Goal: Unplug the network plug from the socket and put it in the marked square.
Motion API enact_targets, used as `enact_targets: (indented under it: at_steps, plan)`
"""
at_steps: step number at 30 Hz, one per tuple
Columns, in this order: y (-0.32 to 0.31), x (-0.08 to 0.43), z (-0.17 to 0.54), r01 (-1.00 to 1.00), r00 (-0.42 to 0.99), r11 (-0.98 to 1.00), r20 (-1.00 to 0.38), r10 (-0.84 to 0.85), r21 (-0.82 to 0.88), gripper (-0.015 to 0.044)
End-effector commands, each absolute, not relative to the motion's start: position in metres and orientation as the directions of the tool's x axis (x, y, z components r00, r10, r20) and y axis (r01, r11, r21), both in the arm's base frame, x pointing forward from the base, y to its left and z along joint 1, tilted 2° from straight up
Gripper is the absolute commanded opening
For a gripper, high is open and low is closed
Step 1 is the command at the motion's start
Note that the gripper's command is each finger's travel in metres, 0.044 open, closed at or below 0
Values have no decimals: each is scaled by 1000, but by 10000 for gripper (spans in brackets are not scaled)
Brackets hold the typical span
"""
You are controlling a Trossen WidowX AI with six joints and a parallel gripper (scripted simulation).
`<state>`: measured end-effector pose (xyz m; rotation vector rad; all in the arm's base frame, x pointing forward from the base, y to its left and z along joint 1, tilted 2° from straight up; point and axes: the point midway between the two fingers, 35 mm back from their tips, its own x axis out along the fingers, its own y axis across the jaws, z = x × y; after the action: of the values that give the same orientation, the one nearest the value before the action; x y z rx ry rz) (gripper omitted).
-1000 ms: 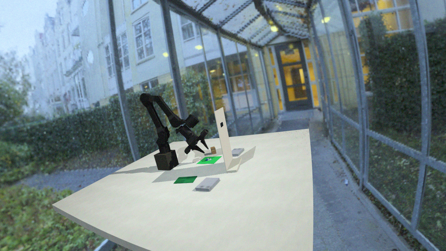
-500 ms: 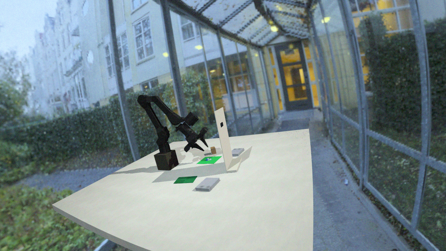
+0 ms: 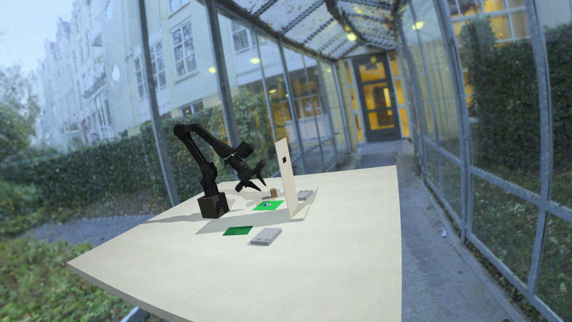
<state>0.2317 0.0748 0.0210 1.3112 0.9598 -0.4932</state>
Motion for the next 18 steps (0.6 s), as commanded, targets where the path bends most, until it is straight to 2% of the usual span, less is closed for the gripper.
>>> enact_targets:
  at_steps: [1, 18]
  plan:
    - [76, 233, 28, 773, 552, 236, -807, 209, 589, 156]
    - [74, 229, 44, 773, 552, 235, -807, 209, 589, 156]
